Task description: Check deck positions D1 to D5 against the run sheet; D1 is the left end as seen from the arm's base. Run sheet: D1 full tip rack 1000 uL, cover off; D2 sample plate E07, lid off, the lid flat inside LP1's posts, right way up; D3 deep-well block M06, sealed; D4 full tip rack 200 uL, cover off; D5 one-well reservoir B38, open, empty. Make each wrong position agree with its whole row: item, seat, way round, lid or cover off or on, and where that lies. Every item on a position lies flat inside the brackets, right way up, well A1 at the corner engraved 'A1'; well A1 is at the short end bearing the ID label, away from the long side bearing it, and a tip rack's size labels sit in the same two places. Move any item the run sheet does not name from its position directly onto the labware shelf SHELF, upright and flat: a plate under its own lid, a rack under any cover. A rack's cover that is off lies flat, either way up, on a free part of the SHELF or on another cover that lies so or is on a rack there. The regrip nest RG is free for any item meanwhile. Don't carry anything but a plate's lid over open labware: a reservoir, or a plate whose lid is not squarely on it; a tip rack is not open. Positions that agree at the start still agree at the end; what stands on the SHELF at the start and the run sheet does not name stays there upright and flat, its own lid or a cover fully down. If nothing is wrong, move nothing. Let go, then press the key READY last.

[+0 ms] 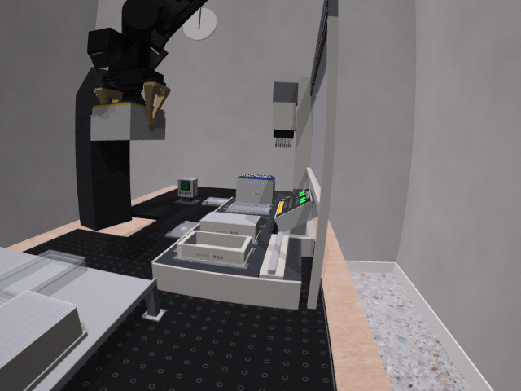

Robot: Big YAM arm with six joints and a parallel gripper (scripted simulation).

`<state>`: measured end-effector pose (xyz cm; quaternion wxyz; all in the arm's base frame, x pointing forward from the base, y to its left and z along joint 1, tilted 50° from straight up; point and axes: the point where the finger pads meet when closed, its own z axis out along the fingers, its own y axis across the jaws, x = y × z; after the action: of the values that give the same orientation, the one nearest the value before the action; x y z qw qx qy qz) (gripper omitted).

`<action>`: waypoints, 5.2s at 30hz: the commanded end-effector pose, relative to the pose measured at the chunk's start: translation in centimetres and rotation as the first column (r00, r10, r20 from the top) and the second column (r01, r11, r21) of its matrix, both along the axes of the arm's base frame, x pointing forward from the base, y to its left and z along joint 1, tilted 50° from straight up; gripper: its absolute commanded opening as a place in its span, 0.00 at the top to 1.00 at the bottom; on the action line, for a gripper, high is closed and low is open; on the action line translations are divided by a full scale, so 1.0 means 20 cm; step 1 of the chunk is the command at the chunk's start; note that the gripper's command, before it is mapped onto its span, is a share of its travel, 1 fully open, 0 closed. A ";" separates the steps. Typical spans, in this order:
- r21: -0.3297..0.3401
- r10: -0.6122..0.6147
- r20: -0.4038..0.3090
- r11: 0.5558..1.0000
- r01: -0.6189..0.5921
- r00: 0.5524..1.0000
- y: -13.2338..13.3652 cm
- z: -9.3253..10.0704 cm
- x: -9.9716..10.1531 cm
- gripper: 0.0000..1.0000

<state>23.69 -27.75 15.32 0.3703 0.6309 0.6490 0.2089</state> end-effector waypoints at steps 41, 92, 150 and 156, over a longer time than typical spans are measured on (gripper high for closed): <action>-0.048 -0.004 -0.004 0.999 0.004 1.000 -0.91 0.25 -0.11 1.00; -0.071 0.013 0.007 0.997 -0.013 1.000 -0.91 0.51 0.09 1.00; -0.054 -0.008 -0.001 0.998 0.008 1.000 -0.94 0.42 0.03 1.00; -0.052 -0.008 -0.001 0.999 0.008 1.000 -0.94 0.41 0.03 1.00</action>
<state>25.58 -45.32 22.94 0.3730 0.6214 0.6587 0.2022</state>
